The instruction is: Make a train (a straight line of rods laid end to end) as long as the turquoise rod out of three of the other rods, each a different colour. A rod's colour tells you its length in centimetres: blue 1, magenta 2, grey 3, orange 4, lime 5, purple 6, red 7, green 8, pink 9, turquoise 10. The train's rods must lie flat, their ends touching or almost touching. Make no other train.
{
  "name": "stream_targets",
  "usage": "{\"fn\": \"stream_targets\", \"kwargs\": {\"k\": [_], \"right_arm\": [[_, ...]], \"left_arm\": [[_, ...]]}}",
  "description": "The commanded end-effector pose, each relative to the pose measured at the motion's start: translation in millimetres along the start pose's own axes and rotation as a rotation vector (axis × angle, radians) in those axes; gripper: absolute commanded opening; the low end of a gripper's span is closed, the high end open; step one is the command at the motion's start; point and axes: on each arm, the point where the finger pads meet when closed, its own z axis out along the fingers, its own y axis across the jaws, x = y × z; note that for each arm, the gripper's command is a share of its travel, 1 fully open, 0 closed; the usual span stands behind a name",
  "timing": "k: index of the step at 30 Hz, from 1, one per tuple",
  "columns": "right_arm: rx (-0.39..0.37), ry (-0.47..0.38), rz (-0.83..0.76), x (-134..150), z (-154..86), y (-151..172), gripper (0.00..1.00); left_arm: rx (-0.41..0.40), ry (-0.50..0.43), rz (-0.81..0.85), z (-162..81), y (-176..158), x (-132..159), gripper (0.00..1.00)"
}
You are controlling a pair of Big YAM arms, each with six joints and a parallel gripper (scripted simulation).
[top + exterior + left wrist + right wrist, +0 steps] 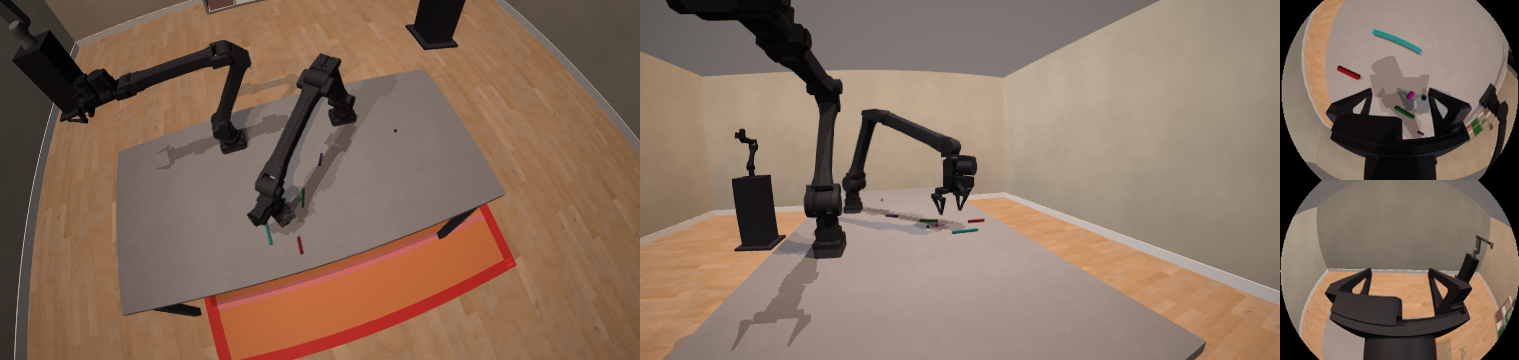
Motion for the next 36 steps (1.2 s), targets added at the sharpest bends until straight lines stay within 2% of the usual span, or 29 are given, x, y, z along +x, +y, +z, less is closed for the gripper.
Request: {"fn": "stream_targets", "kwargs": {"k": [1, 2, 16, 18, 19, 33, 35, 36], "right_arm": [[0.009, -0.025, 0.017, -6, 6, -3, 1.00], [0.009, -0.025, 0.017, -6, 6, -3, 1.00], [0.009, -0.025, 0.017, -6, 6, -3, 1.00], [0.009, -0.025, 0.017, -6, 6, -3, 1.00], [0.009, -0.025, 0.017, -6, 6, -3, 1.00], [0.009, -0.025, 0.017, -6, 6, -3, 1.00], [0.009, -0.025, 0.017, -6, 6, -3, 1.00], [0.009, -0.025, 0.017, -6, 6, -3, 1.00]], "left_arm": [[-0.015, -0.046, -0.118, -21, 16, -22, 1.00], [-0.014, -0.048, -0.181, -22, 17, -23, 1.00], [-0.006, -0.049, -0.530, -21, 31, -22, 1.00], [-0.006, -0.049, -0.530, -21, 31, -22, 1.00], [-0.004, -0.049, -0.595, -21, 33, -23, 1.00], [0.004, -0.050, -0.944, -21, 48, -21, 1.00], [0.004, -0.050, -0.944, -21, 48, -21, 1.00], [0.006, -0.054, -1.007, -23, 49, -22, 1.00]]}}
